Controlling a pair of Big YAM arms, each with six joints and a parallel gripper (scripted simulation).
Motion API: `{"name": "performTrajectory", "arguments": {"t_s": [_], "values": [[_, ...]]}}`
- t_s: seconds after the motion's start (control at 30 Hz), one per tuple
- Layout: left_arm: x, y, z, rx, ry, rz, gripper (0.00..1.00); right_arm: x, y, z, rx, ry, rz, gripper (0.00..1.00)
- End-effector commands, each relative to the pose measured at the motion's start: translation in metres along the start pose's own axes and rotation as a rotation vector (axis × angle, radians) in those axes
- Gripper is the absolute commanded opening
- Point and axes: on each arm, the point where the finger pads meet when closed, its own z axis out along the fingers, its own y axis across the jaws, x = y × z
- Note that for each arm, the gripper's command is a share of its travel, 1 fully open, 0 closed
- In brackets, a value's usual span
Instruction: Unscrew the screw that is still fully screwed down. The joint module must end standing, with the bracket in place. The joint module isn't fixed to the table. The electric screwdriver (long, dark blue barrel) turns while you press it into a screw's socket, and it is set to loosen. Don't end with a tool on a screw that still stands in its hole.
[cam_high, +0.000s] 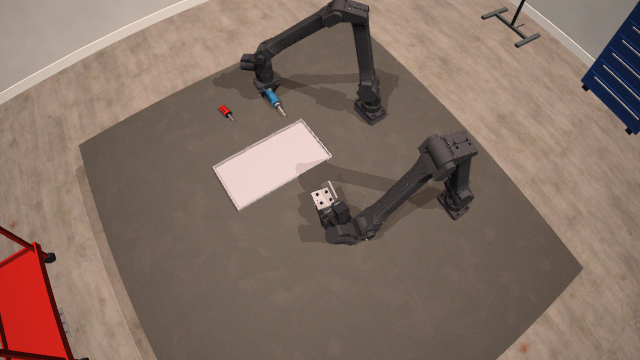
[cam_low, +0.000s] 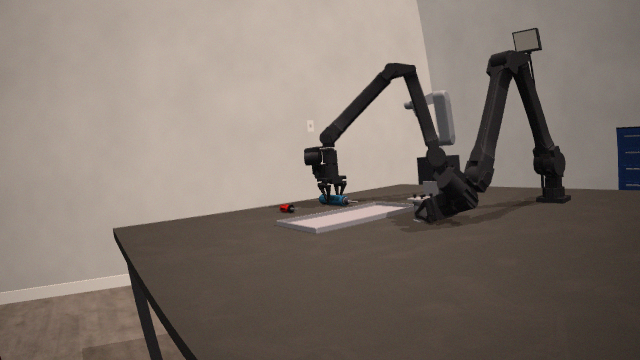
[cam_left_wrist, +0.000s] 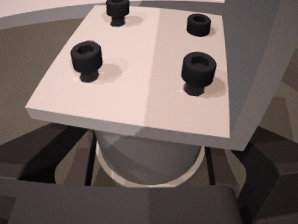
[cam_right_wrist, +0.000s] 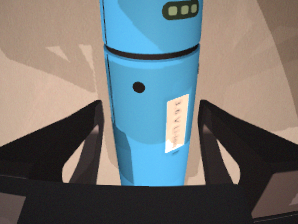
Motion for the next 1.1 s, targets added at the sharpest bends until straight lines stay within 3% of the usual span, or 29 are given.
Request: {"name": "performTrajectory", "arguments": {"t_s": [0.0,0.2,0.23,1.07], "values": [[-0.0076,0.0080,0.0004,-0.008,-0.007,0.022,0.59,0.0035,0.0069,-0.0014,-0.012,-0.014,-0.002,0.55],[-0.0076,0.0080,0.0004,-0.008,-0.007,0.022,0.59,0.0035,0.0069,-0.0014,-0.012,-0.014,-0.002,0.55],[-0.0076,0.0080,0.0004,-0.008,-0.007,0.022,0.59,0.0035,0.0069,-0.0014,-0.012,-0.014,-0.002,0.46],[-0.0076,0.0080,0.0004,-0.008,-0.007,0.022,0.59,0.0035,0.0069,-0.0014,-0.012,-0.014,-0.002,0.45]]}}
